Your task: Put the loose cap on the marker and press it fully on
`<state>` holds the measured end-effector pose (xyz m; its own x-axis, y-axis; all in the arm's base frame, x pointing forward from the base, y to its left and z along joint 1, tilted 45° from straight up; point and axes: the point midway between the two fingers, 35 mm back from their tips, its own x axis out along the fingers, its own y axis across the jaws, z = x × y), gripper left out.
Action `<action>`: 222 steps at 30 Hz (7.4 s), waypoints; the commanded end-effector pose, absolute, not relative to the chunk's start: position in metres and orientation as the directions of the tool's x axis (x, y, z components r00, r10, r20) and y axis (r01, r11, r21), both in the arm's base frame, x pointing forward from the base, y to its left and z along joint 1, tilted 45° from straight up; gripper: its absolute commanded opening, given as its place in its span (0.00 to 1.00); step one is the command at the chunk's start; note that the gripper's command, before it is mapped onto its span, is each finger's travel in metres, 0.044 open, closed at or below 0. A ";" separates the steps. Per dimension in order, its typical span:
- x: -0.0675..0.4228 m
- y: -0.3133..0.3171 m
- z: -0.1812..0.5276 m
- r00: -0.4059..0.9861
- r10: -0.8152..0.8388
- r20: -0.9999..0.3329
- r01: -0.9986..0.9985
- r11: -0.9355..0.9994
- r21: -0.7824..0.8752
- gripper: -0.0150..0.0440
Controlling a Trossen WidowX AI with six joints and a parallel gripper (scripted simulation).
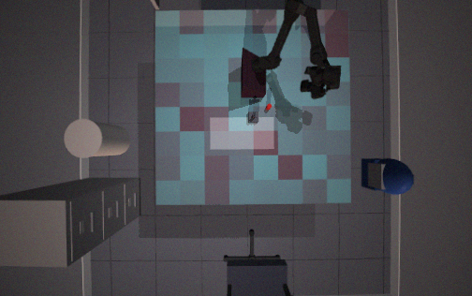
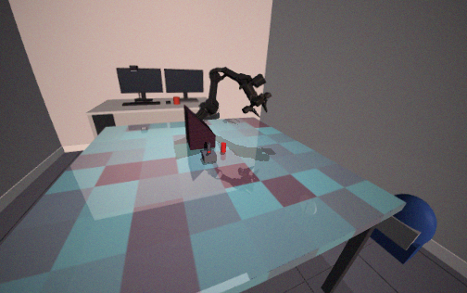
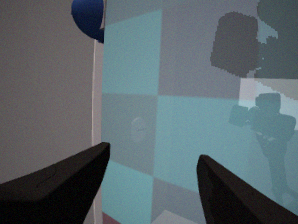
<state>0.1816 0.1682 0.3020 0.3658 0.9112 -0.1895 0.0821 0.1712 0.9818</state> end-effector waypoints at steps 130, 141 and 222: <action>0.229 0.080 0.028 0.123 0.696 -0.708 -0.533 0.648 0.544 0.25; 0.225 0.066 0.045 0.123 0.698 -0.706 -0.533 0.646 0.546 0.25; 0.278 -0.030 -0.011 0.126 0.692 -0.710 -0.535 0.651 0.539 0.25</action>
<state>0.2775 -0.0365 -0.0056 0.1248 0.6880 -0.7149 -0.5373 0.6526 0.5342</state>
